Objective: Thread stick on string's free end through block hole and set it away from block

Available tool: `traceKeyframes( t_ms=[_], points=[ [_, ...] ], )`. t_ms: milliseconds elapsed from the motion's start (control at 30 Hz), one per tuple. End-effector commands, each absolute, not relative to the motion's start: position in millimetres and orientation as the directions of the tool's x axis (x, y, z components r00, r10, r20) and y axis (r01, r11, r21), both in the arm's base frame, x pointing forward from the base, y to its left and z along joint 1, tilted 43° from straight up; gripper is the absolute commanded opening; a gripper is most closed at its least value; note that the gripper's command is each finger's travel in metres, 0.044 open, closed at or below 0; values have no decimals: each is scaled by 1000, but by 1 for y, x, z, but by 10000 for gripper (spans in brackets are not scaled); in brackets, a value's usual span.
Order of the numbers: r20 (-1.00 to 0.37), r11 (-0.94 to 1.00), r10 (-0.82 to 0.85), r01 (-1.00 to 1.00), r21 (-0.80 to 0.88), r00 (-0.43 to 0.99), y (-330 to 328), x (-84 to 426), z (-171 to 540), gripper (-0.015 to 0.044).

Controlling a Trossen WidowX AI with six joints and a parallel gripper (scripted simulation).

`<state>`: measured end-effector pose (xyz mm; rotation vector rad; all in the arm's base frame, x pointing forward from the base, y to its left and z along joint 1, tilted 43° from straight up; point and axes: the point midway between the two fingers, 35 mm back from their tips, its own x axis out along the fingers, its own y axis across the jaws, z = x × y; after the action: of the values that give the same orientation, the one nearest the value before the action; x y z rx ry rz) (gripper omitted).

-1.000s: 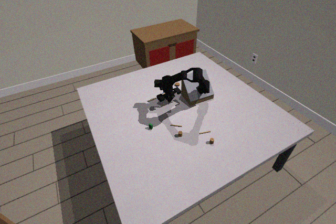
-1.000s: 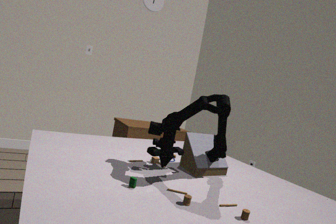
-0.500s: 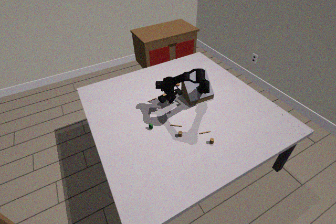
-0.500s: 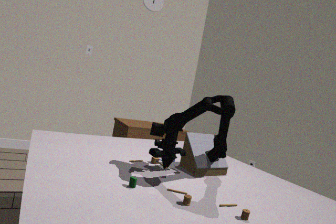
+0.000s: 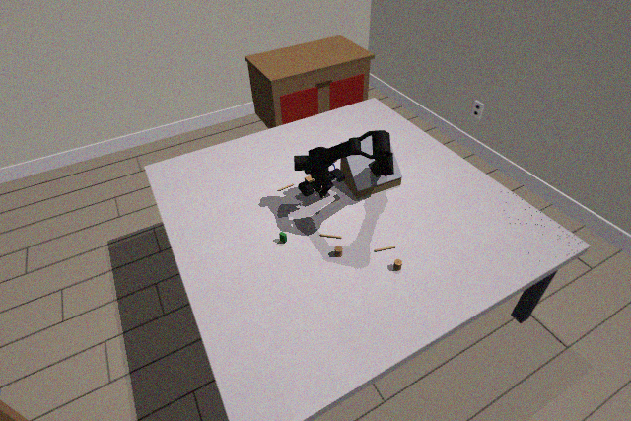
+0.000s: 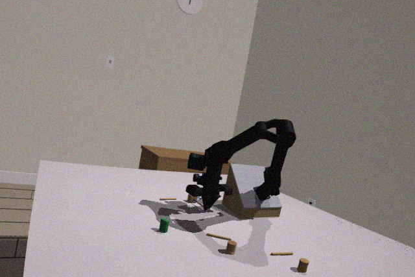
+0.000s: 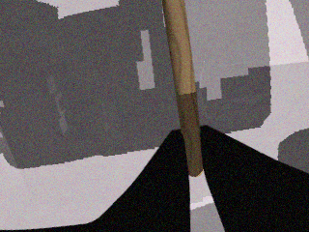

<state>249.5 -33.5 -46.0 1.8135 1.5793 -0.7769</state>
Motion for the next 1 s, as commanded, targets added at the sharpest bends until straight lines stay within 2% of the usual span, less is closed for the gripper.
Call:
traceKeyframes(
  t_ms=[0, 967],
  points=[
    [-759, -118, 639, 991, 58, 121, -31, 251, -42, 0],
    [-757, -137, 635, 987, 85, 153, -13, 251, -42, 0]
  ],
)
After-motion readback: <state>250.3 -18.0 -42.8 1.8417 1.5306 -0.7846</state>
